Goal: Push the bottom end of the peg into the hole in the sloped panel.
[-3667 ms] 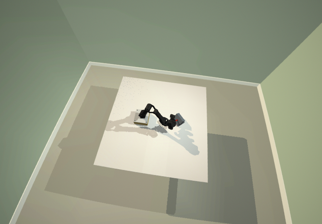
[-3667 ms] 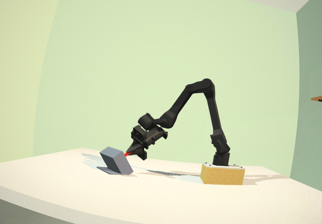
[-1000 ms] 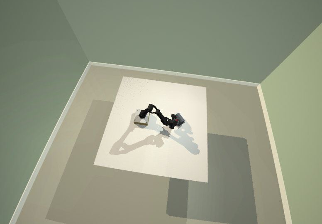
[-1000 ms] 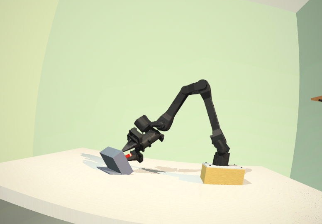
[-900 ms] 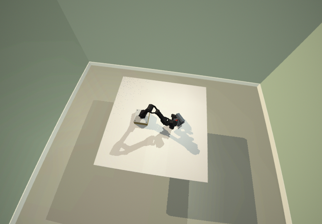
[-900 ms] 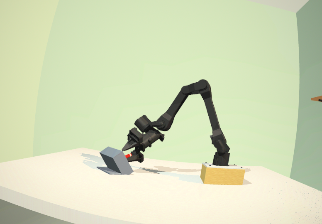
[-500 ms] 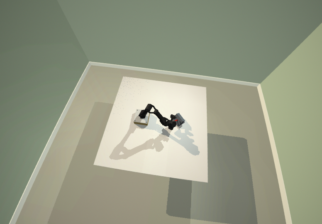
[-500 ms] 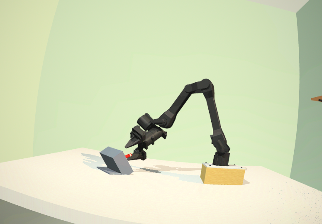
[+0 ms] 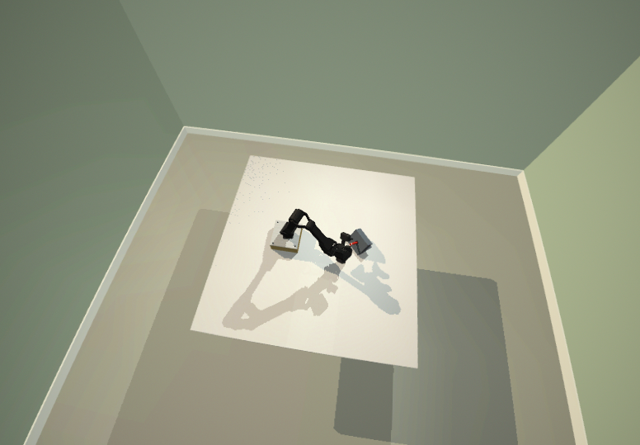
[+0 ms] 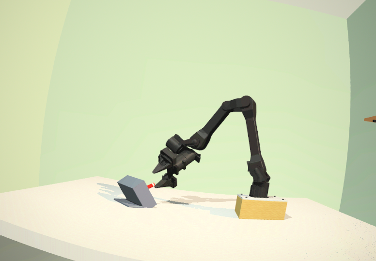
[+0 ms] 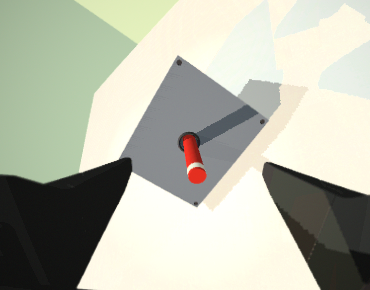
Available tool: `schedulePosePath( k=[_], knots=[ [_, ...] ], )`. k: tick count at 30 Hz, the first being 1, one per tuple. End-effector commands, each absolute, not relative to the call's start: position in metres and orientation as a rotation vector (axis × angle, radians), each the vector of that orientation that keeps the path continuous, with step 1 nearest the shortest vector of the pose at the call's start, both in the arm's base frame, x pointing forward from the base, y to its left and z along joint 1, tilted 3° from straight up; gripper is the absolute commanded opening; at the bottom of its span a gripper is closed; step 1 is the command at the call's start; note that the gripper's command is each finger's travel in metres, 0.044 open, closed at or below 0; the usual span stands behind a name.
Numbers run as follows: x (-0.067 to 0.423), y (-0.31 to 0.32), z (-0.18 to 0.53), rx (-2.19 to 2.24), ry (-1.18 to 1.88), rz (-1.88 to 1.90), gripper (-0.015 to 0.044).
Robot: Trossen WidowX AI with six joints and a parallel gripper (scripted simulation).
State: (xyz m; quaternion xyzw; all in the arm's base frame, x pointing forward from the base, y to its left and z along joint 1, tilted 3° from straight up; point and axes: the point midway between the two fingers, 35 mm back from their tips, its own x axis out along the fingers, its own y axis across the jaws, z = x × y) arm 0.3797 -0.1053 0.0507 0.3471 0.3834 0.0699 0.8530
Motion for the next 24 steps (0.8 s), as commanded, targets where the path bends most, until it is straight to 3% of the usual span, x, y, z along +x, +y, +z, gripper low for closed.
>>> schedulePosePath(
  k=[1,24],
  knots=[
    [0.374,-0.109,0.058,0.725,0.802,0.151,0.0440],
    [0.344,-0.127,0.077,0.731,0.804,0.148,0.0440]
  ],
)
